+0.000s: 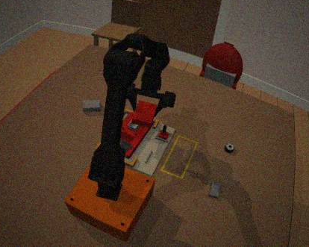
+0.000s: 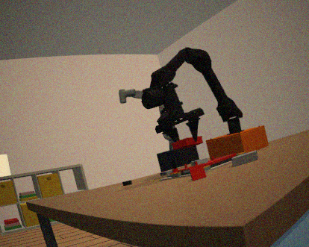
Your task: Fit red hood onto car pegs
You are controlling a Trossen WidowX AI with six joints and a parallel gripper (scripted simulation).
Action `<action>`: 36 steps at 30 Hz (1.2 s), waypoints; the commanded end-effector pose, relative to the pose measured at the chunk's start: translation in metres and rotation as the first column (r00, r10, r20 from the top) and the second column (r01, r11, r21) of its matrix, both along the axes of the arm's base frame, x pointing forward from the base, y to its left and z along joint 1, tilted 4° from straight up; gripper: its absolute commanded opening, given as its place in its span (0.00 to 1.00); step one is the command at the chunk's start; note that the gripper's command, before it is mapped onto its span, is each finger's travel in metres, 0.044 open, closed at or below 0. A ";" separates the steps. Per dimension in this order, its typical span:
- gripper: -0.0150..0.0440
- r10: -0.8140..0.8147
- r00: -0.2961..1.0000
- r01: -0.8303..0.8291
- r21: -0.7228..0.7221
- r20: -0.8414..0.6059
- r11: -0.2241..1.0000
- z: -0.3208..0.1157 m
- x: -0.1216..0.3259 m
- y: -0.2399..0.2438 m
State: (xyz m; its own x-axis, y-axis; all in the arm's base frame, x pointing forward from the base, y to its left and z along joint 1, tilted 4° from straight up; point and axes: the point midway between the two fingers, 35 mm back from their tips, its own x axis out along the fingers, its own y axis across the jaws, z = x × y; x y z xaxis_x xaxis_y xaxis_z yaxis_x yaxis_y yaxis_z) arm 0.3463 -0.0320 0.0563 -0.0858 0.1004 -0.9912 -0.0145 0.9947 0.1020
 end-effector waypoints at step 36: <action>0.25 -0.243 0.968 0.242 -0.030 -0.063 0.970 -0.046 0.014 0.040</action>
